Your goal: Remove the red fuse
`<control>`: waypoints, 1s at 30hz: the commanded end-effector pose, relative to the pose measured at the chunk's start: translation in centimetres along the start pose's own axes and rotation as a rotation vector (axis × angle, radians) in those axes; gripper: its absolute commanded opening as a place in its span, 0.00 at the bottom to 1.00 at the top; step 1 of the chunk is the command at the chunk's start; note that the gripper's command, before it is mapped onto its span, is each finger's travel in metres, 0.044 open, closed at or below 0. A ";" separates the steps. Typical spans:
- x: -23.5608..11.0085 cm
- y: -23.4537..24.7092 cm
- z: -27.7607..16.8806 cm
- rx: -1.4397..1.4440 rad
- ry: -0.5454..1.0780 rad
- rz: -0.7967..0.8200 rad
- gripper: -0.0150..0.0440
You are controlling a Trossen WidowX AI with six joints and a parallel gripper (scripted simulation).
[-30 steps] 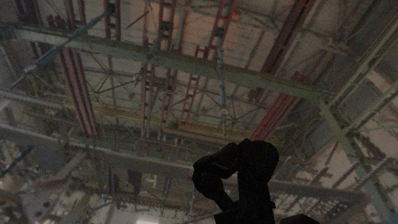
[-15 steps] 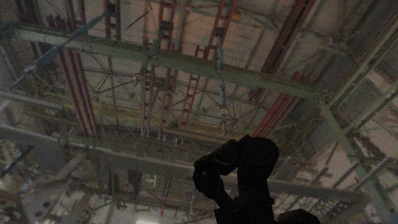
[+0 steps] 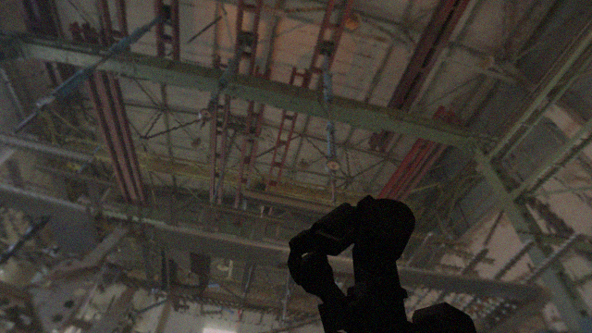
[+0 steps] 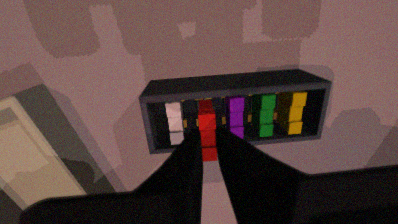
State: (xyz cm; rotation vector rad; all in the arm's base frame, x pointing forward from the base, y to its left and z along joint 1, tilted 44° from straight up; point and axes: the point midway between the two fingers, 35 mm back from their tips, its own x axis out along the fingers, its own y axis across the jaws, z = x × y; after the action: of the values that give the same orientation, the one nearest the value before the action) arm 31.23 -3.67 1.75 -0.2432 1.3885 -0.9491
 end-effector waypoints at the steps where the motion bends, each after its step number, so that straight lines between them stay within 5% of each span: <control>1: -0.3 0.0 0.0 0.005 0.004 0.005 0.25; 30: -1.8 0.0 0.0 0.003 0.004 0.003 0.25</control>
State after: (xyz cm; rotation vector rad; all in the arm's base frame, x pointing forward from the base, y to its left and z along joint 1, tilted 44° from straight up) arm 31.34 -2.65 2.84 -0.2463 1.3889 -0.9496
